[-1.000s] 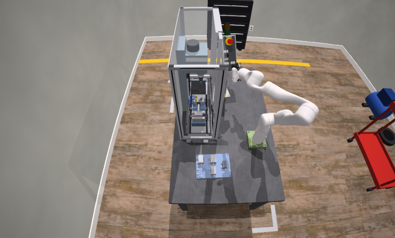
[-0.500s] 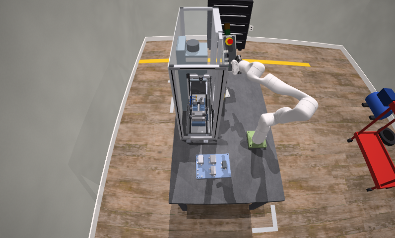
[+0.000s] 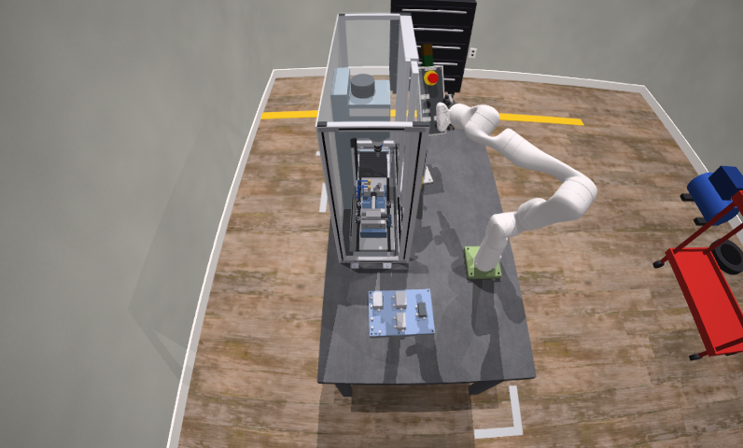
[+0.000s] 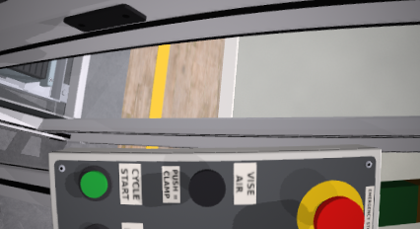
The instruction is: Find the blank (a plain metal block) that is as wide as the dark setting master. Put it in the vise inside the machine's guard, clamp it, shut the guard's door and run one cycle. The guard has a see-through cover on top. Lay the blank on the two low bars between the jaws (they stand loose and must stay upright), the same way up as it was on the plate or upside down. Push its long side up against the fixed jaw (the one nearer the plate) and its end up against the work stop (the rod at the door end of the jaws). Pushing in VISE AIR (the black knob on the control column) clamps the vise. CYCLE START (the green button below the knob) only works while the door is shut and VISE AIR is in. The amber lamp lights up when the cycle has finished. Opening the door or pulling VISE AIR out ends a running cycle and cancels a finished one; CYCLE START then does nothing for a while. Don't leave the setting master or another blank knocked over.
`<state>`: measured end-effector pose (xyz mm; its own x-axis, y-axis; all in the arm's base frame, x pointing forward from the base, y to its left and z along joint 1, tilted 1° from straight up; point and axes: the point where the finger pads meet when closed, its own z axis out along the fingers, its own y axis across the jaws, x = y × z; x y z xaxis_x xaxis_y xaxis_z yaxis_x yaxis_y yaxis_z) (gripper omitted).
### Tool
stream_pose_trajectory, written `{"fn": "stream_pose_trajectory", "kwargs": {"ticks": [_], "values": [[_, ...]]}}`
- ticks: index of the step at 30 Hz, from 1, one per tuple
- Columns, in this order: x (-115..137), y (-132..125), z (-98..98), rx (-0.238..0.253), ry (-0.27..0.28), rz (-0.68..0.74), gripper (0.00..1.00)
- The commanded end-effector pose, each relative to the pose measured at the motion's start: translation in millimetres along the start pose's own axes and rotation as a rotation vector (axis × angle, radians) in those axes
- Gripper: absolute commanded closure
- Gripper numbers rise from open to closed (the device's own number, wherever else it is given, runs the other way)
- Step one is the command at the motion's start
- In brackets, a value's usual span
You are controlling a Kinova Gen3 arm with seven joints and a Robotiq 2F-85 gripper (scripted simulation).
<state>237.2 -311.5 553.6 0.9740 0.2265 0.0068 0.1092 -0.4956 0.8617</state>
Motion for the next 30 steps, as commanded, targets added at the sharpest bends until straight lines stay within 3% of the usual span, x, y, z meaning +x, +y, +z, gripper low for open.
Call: {"fn": "stream_pose_trajectory", "kwargs": {"ticks": [1, 7, 19, 24, 30], "values": [[0.1, 0.6, -0.2, -0.001, 0.0, 0.0, 0.9], [0.1, 0.6, 29.8, -0.001, 0.0, 0.0, 0.9], [0.1, 0.6, 29.8, -0.001, 0.0, 0.0, 0.9], [0.1, 0.7, 59.8, -0.001, 0.0, 0.0, 0.9], [0.1, 0.7, 59.8, -0.001, 0.0, 0.0, 0.9]]}}
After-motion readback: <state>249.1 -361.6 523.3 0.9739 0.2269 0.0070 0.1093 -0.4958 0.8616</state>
